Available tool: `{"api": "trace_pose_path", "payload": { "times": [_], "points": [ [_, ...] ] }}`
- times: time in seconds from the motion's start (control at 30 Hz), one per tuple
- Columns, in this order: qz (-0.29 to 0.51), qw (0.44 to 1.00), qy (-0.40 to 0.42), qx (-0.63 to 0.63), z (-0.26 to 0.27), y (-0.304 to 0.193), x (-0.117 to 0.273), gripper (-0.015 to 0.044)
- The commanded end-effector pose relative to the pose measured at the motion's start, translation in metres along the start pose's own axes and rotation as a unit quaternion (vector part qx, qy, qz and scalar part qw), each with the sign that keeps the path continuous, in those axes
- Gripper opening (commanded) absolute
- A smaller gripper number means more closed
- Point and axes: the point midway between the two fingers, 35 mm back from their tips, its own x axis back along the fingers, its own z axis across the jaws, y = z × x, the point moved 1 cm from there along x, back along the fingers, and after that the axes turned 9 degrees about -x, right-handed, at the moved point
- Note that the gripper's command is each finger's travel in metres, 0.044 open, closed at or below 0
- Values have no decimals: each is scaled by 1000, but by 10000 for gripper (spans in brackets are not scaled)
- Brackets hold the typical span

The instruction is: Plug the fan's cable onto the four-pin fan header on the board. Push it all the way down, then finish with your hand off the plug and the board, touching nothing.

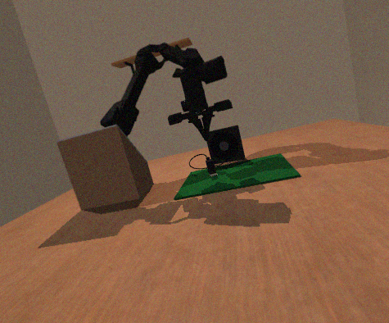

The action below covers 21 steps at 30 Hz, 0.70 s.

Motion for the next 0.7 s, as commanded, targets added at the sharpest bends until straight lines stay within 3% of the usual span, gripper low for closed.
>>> {"api": "trace_pose_path", "payload": {
  "times": [0.0,0.33,0.67],
  "points": [
    [1,1000,6,2,2,1,5,0],
    [4,1000,6,3,-24,-107,7,260],
    [2,1000,3,-3,-23,-112,6,260]
  ]
}}
